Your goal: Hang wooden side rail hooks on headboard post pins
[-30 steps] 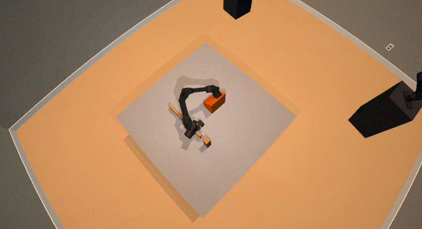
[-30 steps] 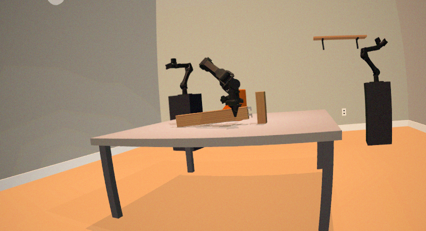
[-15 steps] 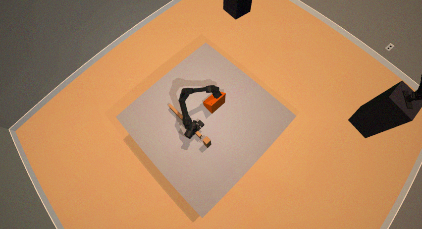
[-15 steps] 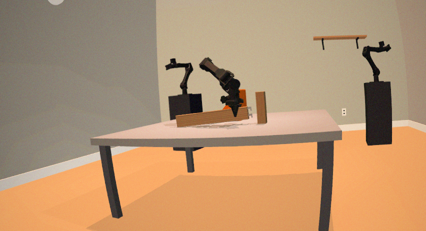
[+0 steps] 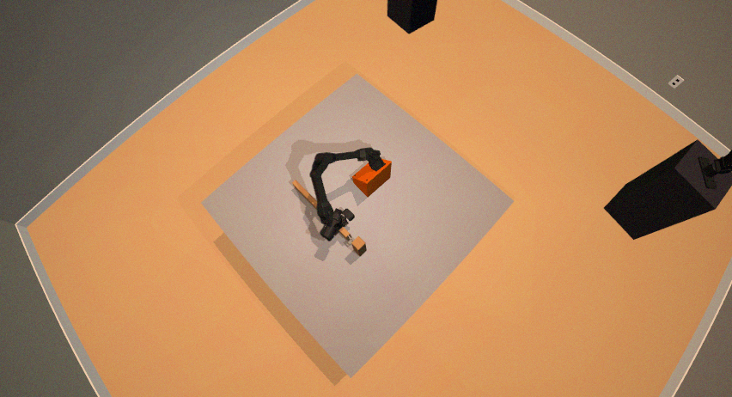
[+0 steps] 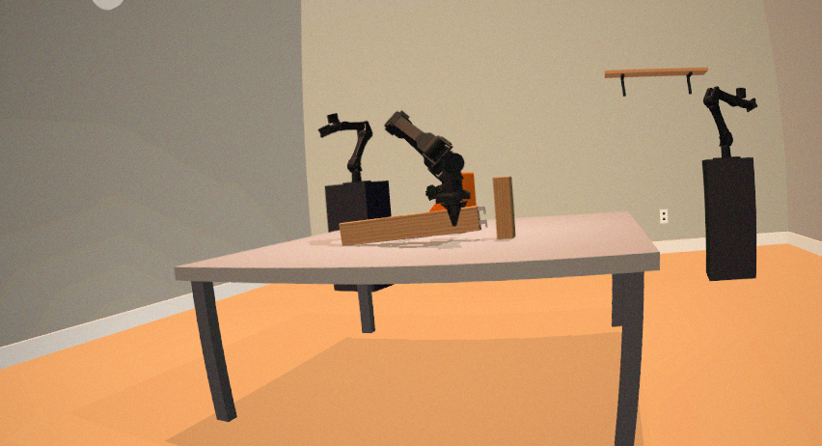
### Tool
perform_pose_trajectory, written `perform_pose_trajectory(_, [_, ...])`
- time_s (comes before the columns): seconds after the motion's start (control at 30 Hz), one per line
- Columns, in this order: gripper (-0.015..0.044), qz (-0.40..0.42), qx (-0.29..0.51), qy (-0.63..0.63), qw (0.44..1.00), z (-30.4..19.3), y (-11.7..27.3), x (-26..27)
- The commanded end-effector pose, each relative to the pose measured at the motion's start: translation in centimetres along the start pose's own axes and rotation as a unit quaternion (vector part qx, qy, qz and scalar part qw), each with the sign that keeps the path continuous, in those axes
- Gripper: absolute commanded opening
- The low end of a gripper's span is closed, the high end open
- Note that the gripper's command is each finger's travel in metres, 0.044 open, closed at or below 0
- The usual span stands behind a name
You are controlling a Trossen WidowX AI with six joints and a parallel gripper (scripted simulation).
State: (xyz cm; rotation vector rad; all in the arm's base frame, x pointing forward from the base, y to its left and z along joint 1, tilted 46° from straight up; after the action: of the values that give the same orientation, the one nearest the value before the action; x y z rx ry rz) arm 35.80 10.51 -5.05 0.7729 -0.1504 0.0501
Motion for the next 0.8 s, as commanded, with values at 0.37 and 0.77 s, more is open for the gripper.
perform_pose_trajectory(0.37, [0.0, 0.005, 0.004, 0.001, 1.0, -0.46, 0.49, -0.13])
perform_pose_trajectory(0.77, [0.0, 0.005, 0.004, 0.001, 1.0, -0.56, 0.38, -0.22])
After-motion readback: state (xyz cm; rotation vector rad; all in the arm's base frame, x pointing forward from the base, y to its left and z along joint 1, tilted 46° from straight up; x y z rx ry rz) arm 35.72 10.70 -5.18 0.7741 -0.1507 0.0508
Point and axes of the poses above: the point midway between the two fingers, 35 mm back from their tips, its own y axis back along the fingers, its own x axis across the jaws, z = x × y, the point moved 9 cm from there along y, back along the fingers, and after that the axes turned 13 degrees about -y, right-handed, at the moved point
